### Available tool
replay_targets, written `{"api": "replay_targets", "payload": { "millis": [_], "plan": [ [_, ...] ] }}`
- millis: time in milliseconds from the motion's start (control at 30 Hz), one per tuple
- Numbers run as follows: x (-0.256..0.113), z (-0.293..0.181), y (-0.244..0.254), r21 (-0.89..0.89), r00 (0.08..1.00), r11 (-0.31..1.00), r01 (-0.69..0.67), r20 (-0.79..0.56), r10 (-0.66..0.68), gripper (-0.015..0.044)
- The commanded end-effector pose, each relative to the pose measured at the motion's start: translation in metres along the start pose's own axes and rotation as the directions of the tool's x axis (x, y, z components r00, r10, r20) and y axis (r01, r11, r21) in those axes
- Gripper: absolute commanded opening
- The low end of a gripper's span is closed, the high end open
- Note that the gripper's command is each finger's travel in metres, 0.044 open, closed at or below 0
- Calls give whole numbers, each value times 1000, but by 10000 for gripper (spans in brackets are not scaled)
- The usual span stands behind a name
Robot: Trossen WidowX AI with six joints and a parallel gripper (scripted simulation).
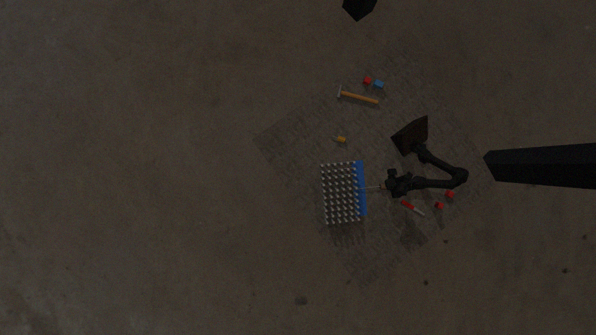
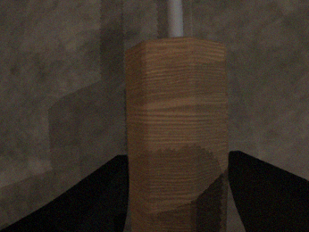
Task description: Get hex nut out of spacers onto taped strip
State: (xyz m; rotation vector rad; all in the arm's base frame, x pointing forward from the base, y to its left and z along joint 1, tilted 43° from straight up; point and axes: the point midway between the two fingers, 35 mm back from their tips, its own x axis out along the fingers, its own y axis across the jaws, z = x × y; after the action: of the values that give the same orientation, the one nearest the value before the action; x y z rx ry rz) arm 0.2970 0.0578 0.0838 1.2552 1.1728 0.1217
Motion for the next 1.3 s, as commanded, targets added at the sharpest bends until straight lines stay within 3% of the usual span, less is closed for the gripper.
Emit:
{"api": "replay_targets", "payload": {
  "millis": [0, 1267],
  "plan": [
    [-2, 0, 1, 5, 1000, 1000, 0, 2, 0, 0],
    [-27, -6, 9, -3, 1000, 1000, -1, 1, 1, 0]
  ]
}}
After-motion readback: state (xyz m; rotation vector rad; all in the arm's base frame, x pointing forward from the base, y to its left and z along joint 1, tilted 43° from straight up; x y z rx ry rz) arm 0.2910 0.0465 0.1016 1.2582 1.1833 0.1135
